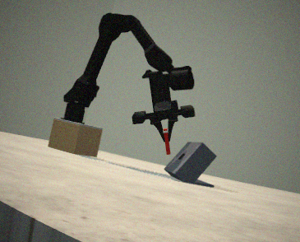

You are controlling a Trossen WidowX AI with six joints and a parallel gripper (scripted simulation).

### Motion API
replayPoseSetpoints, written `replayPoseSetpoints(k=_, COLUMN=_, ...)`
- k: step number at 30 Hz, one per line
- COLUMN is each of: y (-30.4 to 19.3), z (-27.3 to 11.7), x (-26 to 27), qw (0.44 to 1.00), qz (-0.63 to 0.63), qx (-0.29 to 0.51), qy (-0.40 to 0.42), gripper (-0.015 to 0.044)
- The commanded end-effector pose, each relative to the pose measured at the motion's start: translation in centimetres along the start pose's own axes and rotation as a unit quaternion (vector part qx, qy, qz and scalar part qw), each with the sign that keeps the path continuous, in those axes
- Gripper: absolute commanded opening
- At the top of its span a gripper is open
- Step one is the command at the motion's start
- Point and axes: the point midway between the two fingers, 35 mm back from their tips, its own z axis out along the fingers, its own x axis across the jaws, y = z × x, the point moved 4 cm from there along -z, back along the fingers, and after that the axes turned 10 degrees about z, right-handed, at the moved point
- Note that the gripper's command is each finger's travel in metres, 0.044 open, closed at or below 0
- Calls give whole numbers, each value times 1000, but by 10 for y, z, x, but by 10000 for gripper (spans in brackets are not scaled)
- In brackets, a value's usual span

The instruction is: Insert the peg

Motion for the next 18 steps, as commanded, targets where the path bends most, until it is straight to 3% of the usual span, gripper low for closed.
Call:
replayPoseSetpoints(k=1, y=4, z=-1, x=-1, qw=1000, qz=21, qx=5, qy=8, gripper=0)
replayPoseSetpoints(k=18, y=23, z=-8, x=-6, qw=993, qz=110, qx=27, qy=44, gripper=0)
